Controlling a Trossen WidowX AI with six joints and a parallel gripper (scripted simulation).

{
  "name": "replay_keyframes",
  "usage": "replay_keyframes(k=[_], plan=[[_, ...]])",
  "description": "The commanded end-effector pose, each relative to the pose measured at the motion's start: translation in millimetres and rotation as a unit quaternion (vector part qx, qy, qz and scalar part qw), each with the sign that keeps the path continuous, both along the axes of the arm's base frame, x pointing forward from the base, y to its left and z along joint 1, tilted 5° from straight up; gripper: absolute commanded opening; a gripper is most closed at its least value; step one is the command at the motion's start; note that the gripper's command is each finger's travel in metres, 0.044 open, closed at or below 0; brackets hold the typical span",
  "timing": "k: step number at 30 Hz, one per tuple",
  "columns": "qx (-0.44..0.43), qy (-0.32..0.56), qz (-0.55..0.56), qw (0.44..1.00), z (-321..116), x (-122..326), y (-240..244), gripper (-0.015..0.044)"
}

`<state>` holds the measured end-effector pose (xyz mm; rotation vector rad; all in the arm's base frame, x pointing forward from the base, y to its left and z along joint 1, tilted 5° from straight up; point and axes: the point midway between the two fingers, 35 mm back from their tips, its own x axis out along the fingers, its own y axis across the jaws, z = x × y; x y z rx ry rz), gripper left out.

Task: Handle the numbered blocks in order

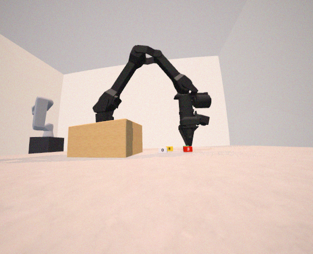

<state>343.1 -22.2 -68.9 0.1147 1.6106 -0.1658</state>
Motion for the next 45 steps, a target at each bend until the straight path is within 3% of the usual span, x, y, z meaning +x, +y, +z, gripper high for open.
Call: replay_keyframes(k=[1,6,17,45], plan=[[0.001,0.004,0.001,1.000,-7.9,-2.3,0.1,0.0400],[0.001,0.004,0.001,1.000,-13.6,-2.9,-0.1,0.0400],[0.001,0.004,0.001,1.000,-13.6,-2.9,-0.1,0.0120],[0.001,0.004,0.001,1.000,-13.6,-2.9,-0.1,0.0120]])
